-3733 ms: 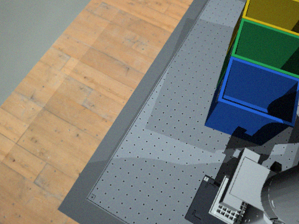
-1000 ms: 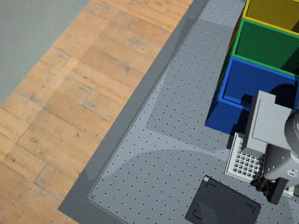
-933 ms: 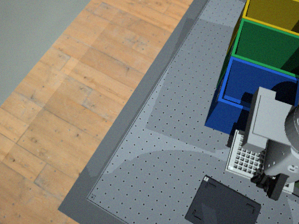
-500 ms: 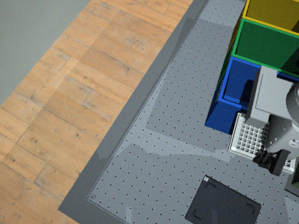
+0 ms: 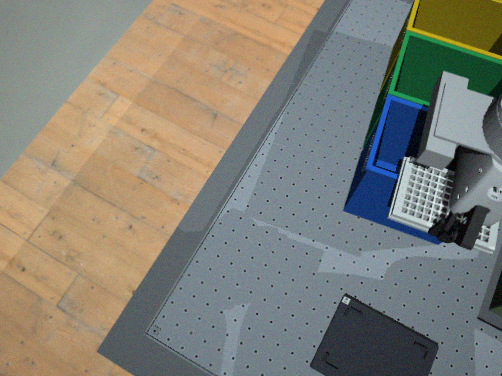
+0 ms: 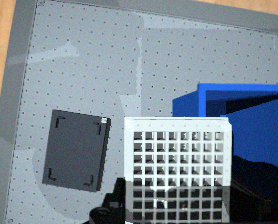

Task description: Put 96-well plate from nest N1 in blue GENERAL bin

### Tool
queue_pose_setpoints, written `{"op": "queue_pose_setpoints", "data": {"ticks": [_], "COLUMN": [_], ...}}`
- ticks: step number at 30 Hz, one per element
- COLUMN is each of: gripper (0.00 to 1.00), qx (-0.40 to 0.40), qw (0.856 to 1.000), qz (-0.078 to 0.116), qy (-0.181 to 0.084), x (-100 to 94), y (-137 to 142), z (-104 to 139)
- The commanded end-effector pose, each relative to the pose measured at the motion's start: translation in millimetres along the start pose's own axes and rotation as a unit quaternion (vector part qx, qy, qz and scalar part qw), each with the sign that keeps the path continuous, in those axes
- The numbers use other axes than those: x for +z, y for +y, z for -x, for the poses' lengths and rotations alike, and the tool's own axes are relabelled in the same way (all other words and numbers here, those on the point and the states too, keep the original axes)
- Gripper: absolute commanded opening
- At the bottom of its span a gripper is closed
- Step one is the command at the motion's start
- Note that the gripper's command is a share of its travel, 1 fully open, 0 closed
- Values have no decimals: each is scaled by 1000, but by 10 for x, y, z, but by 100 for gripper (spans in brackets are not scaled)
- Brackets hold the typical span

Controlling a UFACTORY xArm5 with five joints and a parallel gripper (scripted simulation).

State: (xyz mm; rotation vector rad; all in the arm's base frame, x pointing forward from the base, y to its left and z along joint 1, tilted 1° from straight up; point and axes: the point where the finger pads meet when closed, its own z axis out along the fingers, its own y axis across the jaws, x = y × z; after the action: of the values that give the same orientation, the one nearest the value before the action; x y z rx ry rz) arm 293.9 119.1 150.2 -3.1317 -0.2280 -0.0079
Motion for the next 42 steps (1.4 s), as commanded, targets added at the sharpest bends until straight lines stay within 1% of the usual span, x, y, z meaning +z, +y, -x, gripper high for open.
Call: {"op": "queue_pose_setpoints", "data": {"ticks": [1, 14, 16, 31, 42], "gripper": [0, 0, 0, 0, 0], "qx": [-1, -1, -1, -1, -1], "qw": [1000, 1000, 1000, 1000, 1000], "qz": [0, 0, 0, 1, 1], "qy": [2, 3, 3, 4, 4], "x": [-11, -3, -3, 7, 7], "y": [89, 522, 522, 1022, 1022], "z": [-22, -66, -66, -116, -116]}}
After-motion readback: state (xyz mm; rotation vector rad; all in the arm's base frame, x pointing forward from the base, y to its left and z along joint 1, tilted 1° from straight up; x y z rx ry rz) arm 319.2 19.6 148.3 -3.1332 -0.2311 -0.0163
